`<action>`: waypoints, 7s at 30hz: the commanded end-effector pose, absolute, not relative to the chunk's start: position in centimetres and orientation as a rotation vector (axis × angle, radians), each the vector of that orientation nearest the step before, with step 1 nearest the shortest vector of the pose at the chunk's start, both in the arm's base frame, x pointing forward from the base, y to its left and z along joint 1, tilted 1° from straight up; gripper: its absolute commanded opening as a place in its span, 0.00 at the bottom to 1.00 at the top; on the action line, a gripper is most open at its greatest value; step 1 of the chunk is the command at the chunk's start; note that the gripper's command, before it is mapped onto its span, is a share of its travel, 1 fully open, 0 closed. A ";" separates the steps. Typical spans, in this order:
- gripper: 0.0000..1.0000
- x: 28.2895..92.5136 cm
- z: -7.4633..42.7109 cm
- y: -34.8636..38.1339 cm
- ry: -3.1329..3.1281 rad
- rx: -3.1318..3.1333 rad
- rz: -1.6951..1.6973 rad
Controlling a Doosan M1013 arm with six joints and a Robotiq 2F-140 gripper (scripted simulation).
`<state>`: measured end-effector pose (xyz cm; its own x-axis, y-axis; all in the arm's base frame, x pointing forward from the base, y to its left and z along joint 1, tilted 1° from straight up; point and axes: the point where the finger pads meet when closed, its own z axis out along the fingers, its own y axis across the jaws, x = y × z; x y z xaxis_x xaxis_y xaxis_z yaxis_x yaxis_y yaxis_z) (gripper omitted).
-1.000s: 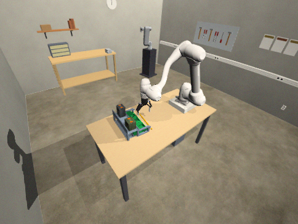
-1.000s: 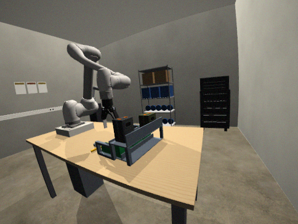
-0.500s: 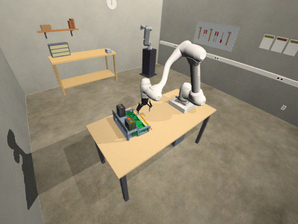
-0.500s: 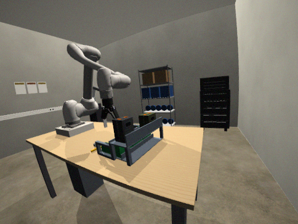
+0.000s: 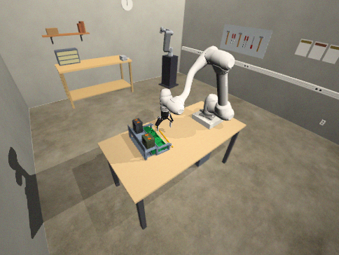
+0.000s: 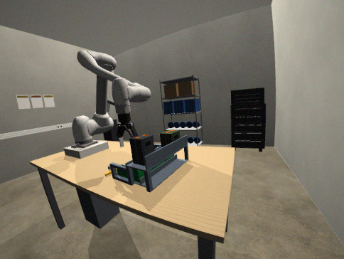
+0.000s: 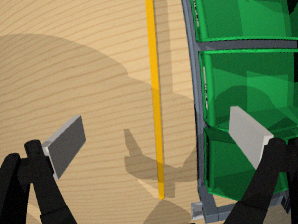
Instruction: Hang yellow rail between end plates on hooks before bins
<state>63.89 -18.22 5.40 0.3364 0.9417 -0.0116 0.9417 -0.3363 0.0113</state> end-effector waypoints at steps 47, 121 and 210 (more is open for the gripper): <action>0.37 63.9 1.4 -18.2 1.801 2.555 -0.004; 0.10 64.0 -2.7 -18.2 1.801 2.555 -0.004; 0.10 64.8 4.8 -17.7 1.888 2.491 -0.005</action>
<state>64.78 -17.72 4.74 0.2704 0.9627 -0.0124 0.9627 -0.2703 0.0105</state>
